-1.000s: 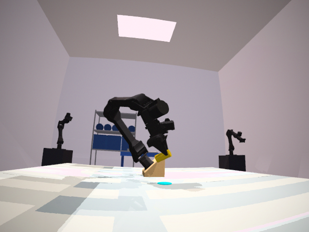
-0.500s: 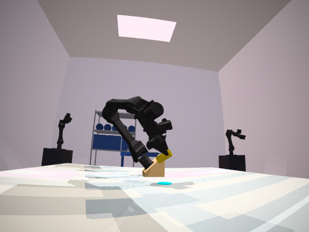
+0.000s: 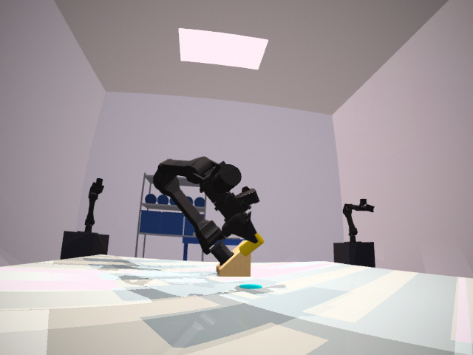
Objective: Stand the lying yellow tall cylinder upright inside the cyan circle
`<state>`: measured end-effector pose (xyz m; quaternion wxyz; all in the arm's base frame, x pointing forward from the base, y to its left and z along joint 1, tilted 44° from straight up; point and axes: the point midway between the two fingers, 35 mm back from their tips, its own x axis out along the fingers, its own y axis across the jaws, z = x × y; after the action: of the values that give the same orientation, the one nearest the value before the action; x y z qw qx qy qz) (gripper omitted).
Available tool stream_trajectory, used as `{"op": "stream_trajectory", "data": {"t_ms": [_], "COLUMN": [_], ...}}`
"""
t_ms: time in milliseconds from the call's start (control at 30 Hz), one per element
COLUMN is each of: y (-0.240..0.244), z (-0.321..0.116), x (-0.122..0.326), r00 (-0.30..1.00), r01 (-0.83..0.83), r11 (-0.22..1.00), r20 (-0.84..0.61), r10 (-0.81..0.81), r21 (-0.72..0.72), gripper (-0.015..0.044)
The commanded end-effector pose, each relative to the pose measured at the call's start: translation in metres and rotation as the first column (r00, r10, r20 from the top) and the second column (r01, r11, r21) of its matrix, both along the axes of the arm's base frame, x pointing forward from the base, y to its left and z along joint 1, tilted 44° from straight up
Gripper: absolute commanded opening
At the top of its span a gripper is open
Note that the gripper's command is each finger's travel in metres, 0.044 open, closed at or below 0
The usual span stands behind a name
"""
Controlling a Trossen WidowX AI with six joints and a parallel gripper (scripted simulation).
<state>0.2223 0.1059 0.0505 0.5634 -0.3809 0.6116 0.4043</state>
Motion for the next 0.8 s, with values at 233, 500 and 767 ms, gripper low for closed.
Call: {"op": "stream_trajectory", "data": {"t_ms": [233, 500, 767], "y": [0.0003, 0.0001, 0.0], "z": [0.001, 0.0018, 0.003], "x": [-0.0007, -0.0003, 0.0002], "r00": [1.0, 0.999, 0.997], "r01": [-0.013, -0.022, -0.034], "r11": [0.997, 0.99, 0.981], "r20": [0.025, 0.047, 0.072], "r10": [0.011, 0.016, 0.021], "r21": [0.081, 0.136, 0.189], "gripper": [0.0105, 0.0105, 0.0105]}}
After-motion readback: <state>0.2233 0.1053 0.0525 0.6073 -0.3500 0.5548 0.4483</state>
